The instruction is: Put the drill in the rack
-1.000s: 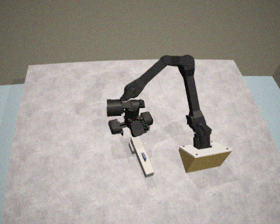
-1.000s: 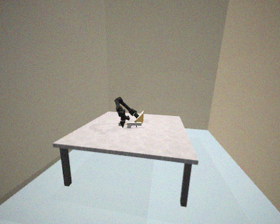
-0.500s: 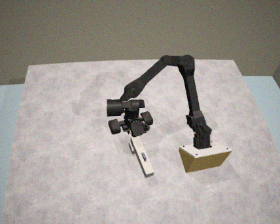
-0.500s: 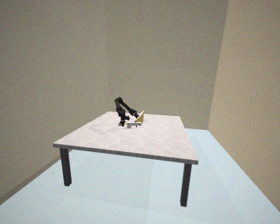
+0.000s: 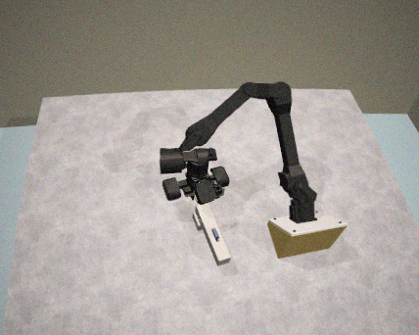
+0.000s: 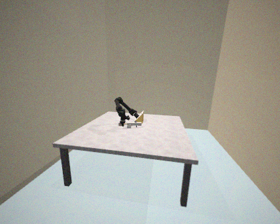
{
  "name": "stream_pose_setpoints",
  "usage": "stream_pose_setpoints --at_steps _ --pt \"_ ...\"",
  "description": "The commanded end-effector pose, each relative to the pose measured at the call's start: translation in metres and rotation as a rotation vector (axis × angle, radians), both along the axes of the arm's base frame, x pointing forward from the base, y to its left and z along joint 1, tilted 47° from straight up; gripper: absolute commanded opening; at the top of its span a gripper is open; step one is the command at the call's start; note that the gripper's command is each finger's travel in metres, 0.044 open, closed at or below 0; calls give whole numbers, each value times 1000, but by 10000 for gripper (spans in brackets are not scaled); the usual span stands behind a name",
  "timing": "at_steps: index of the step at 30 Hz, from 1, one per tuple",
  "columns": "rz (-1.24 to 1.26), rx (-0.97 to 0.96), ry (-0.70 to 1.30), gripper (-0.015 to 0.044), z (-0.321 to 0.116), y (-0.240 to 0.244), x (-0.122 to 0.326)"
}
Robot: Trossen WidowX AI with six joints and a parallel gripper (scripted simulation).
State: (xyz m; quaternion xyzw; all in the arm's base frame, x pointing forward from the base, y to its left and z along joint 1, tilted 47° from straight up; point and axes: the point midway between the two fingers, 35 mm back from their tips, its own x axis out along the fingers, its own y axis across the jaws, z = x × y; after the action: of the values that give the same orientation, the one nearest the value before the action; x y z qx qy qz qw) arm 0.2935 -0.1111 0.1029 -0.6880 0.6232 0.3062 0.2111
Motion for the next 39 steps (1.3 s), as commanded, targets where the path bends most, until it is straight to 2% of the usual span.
stream_pose_setpoints --at_steps 1,39 --pt "2 2 1 0 1 2 0" --pt "2 0 -1 0 33 -26 8"
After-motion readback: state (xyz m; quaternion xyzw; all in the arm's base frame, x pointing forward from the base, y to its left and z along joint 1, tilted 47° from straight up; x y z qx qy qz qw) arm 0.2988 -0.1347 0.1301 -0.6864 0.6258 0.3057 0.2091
